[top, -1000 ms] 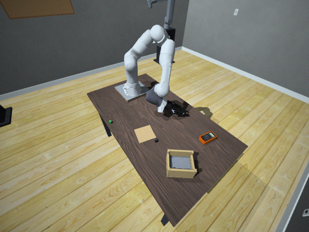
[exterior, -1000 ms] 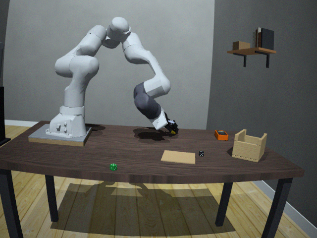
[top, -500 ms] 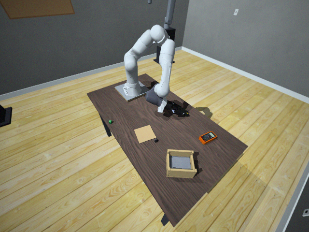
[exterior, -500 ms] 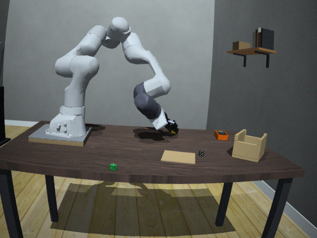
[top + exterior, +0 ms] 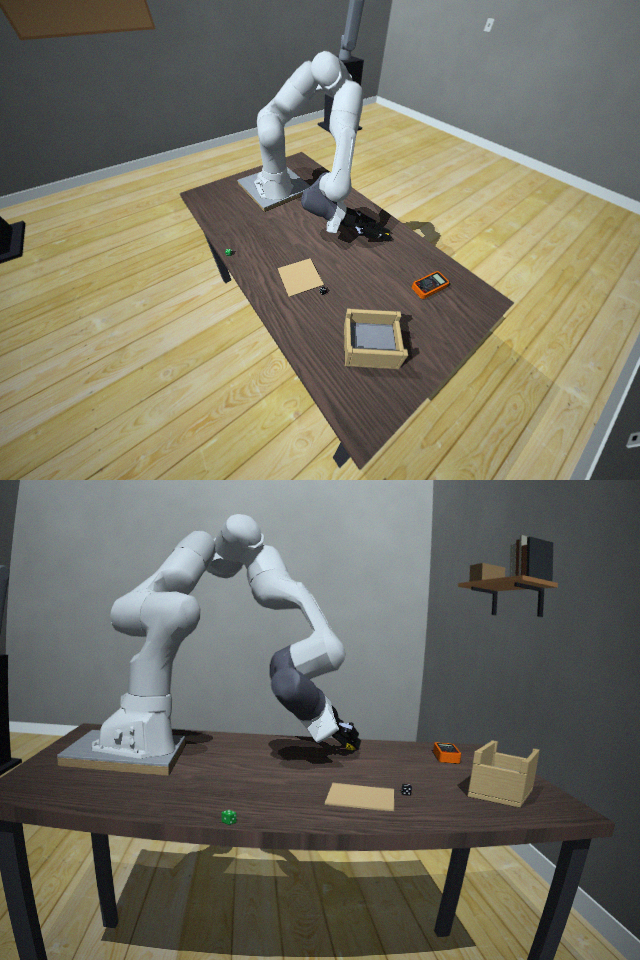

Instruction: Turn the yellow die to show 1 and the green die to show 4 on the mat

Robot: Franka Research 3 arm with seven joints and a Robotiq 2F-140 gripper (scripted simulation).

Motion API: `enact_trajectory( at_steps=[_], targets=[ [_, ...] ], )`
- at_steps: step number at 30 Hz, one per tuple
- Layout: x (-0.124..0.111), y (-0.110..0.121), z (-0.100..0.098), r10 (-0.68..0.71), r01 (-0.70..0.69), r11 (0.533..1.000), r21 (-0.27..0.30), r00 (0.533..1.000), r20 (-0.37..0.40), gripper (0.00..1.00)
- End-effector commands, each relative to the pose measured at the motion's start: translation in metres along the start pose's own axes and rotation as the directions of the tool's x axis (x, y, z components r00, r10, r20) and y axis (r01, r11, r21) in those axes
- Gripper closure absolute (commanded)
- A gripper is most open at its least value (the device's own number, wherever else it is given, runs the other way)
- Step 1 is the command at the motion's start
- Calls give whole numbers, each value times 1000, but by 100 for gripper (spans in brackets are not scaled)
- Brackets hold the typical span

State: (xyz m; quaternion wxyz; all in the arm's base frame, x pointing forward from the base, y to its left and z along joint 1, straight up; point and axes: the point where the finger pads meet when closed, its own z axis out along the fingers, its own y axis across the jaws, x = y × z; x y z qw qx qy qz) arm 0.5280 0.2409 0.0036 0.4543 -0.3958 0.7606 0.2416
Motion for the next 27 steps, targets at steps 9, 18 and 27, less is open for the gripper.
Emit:
enact_trajectory(
  at_steps=[9, 18, 27],
  targets=[
    [-1, 0, 1, -8, 8, 1000, 0, 1000, 3, 71],
    [-1, 0, -1, -8, 8, 1000, 0, 1000, 3, 71],
    [-1, 0, -28, -8, 8, 1000, 0, 1000, 3, 71]
  ],
)
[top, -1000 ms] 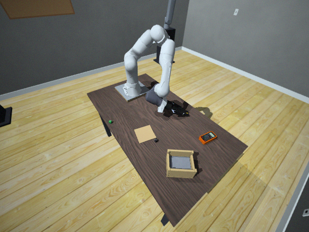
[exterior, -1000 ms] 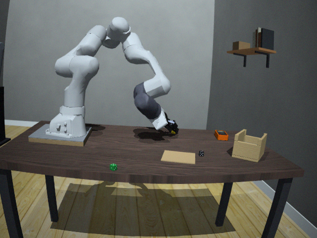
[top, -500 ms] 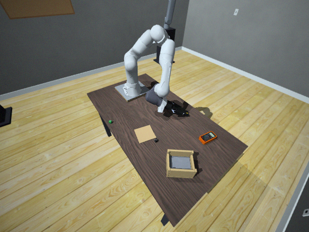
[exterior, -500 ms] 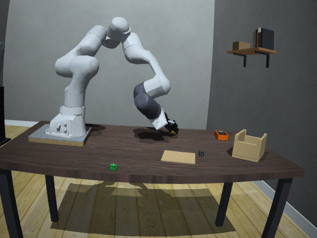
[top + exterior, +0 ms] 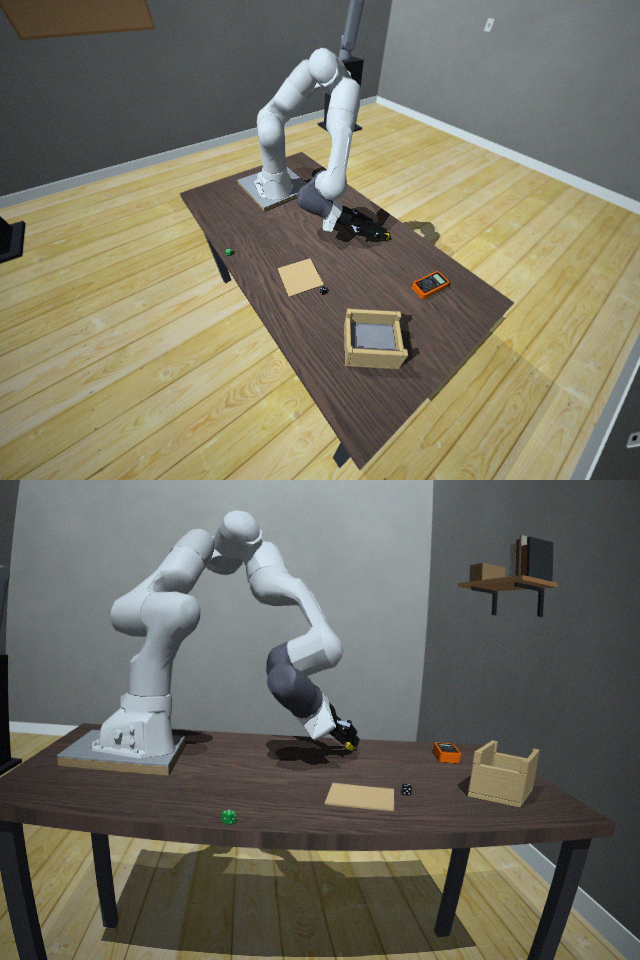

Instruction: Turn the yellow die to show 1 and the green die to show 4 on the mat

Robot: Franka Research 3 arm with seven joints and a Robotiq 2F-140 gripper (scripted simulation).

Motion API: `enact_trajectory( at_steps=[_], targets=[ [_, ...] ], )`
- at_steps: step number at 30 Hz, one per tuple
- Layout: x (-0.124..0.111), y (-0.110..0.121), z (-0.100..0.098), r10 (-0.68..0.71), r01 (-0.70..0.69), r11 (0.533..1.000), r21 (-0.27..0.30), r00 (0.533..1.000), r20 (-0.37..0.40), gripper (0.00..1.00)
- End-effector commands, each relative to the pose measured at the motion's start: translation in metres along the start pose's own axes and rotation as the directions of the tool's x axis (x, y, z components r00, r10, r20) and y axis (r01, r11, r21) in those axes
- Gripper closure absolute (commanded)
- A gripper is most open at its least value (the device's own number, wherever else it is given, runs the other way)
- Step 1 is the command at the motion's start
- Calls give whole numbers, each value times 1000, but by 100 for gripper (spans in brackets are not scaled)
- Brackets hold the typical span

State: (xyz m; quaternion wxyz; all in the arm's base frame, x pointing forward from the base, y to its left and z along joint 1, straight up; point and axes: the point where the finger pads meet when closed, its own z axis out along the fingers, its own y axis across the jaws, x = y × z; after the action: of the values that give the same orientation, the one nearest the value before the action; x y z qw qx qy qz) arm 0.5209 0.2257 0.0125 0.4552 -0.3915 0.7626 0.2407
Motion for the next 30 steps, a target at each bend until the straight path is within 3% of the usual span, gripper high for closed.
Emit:
enact_trajectory(
  at_steps=[1, 9, 20, 30],
  targets=[
    [-1, 2, -13, -15, 15, 1000, -7, 1000, 2, 71],
    [-1, 2, -28, -15, 15, 1000, -7, 1000, 2, 71],
    [-5, 2, -32, -15, 15, 1000, -7, 1000, 2, 71],
    [-40, 3, -51, -15, 15, 1000, -7, 1000, 2, 71]
  ],
)
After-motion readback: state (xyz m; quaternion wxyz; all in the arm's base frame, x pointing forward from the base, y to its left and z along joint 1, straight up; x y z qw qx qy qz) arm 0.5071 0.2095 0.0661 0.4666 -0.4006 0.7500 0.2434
